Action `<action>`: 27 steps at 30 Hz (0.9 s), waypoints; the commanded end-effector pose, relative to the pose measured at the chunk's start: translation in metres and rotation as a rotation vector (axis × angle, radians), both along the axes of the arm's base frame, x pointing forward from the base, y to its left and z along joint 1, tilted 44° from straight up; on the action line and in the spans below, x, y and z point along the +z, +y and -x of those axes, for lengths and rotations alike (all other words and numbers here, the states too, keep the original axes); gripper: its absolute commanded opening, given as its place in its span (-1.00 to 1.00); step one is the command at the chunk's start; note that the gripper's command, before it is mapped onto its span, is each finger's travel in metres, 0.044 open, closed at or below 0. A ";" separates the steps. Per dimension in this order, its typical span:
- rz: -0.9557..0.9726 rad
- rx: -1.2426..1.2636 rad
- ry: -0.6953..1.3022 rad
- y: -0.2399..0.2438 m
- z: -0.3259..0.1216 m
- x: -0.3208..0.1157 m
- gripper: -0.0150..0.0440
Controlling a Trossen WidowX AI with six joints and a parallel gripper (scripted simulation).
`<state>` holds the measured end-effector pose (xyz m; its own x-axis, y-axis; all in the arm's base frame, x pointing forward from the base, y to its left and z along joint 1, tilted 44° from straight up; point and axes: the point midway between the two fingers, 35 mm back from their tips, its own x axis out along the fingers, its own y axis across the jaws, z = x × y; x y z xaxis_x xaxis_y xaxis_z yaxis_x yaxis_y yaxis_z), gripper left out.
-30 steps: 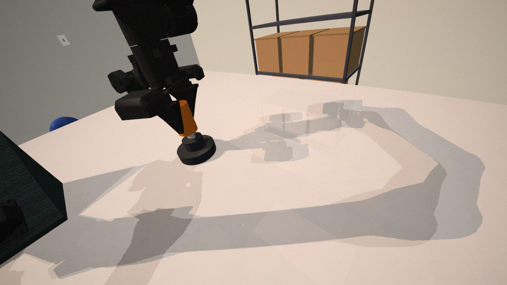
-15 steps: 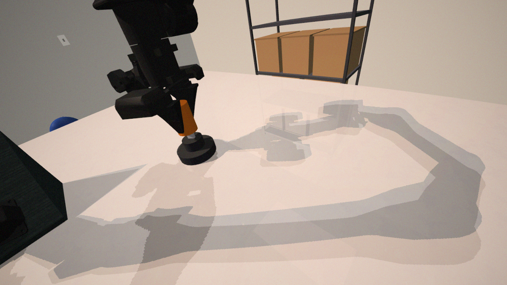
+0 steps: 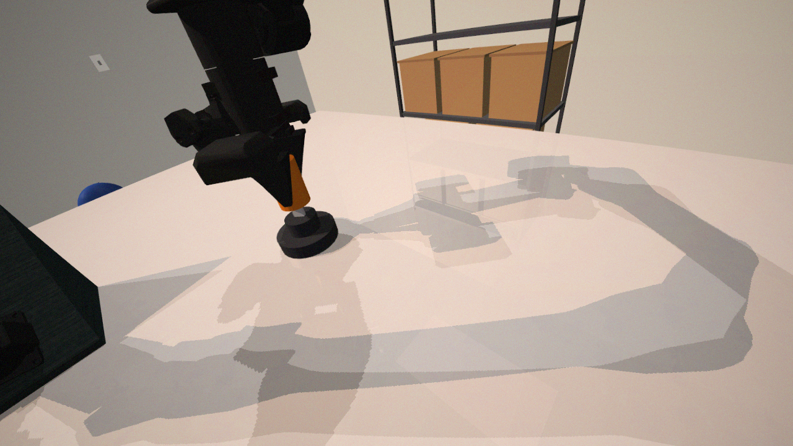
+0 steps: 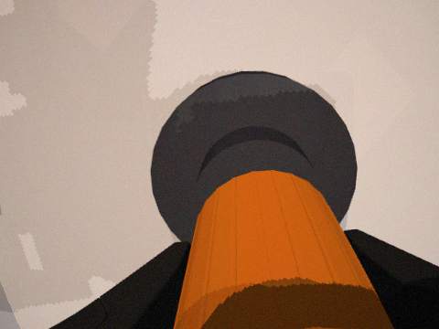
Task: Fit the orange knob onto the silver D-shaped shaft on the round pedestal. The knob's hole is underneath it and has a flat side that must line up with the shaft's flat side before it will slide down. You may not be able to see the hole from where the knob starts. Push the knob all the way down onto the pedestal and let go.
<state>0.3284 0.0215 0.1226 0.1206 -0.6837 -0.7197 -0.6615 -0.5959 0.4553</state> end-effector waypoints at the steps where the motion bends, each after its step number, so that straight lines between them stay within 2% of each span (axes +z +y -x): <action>1: 0.000 0.009 0.006 0.000 0.001 -0.001 -0.49; 27: 0.003 0.027 0.023 0.001 0.000 0.001 -0.49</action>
<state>0.3266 0.0202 0.1212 0.1162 -0.6842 -0.7200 -0.6515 -0.5997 0.4648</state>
